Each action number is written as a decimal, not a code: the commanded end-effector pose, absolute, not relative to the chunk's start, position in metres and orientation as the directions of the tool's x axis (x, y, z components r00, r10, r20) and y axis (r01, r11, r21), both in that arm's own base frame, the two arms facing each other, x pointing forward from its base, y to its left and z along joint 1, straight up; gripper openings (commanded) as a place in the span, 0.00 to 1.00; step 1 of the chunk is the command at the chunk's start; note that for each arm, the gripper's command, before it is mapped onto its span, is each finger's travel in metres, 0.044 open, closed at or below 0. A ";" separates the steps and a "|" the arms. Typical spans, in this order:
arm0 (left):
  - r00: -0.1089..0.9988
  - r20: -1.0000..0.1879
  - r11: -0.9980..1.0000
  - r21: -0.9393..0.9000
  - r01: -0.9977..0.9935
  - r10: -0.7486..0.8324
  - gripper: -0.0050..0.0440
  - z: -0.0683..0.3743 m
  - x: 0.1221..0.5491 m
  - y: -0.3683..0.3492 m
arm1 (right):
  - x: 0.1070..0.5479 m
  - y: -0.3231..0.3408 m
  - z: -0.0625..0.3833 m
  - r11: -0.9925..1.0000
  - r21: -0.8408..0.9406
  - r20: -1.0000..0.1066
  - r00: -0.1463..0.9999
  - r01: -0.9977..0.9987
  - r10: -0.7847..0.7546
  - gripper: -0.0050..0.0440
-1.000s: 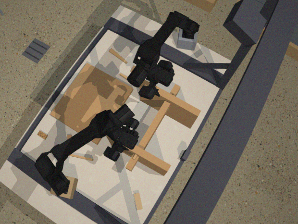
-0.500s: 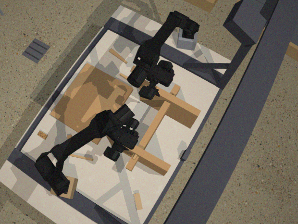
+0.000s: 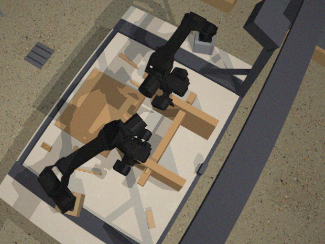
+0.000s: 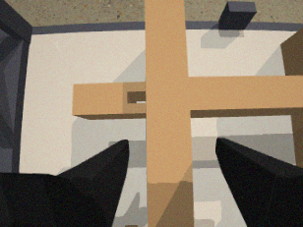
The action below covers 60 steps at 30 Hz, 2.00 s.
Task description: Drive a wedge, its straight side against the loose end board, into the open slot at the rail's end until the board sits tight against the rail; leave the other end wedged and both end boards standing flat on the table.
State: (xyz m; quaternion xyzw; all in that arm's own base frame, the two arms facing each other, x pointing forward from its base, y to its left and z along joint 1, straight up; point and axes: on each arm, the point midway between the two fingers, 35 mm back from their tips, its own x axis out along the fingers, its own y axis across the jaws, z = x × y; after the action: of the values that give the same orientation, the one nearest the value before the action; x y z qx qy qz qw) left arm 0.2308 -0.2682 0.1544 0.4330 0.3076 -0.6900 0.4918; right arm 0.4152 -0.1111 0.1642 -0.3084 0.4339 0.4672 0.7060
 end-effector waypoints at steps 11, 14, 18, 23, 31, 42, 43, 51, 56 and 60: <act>-0.128 -0.896 -0.331 0.023 0.943 -0.425 0.00 0.160 0.231 -0.270 | 0.416 -0.109 0.156 0.374 -0.030 -0.899 0.188 -0.927 0.395 0.65; -0.128 -0.896 -0.331 0.023 0.943 -0.425 0.00 0.160 0.231 -0.270 | 0.416 -0.109 0.153 0.374 -0.027 -0.899 0.186 -0.927 0.396 0.65; -0.128 -0.896 -0.331 0.023 0.943 -0.425 0.00 0.160 0.231 -0.270 | 0.416 -0.109 0.146 0.374 -0.018 -0.899 0.179 -0.927 0.399 0.65; -0.128 -0.896 -0.331 0.023 0.943 -0.425 0.00 0.160 0.231 -0.270 | 0.416 -0.109 0.152 0.373 -0.033 -0.899 0.191 -0.927 0.394 0.10; -0.128 -0.896 -0.331 0.023 0.943 -0.425 0.00 0.160 0.231 -0.270 | 0.417 -0.110 0.154 0.372 -0.041 -0.899 0.196 -0.927 0.390 0.10; -0.100 -0.896 -0.318 0.049 0.947 -0.433 0.00 0.164 0.240 -0.270 | 0.417 -0.110 0.154 0.372 -0.041 -0.899 0.196 -0.927 0.391 0.09; -0.096 -0.896 -0.317 0.052 0.947 -0.434 0.00 0.165 0.241 -0.270 | 0.417 -0.110 0.154 0.372 -0.041 -0.899 0.196 -0.927 0.391 0.09; -0.074 -0.895 -0.308 0.073 0.949 -0.440 0.00 0.167 0.247 -0.270 | 0.417 -0.110 0.154 0.372 -0.041 -0.899 0.196 -0.927 0.391 0.03; -0.055 -0.894 -0.300 0.091 0.949 -0.445 0.00 0.169 0.255 -0.271 | 0.417 -0.110 0.154 0.372 -0.041 -0.899 0.196 -0.927 0.391 0.00; -0.125 -0.895 -0.331 0.028 0.943 -0.429 0.00 0.162 0.234 -0.271 | 0.417 -0.110 0.154 0.372 -0.041 -0.899 0.197 -0.927 0.391 0.51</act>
State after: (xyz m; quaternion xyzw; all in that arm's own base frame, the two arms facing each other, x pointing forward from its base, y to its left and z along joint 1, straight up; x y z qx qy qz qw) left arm 0.2346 -0.2691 0.1544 0.4331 0.3077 -0.6898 0.4918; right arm 0.4146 -0.1107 0.1418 -0.2980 0.4401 0.4735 0.7023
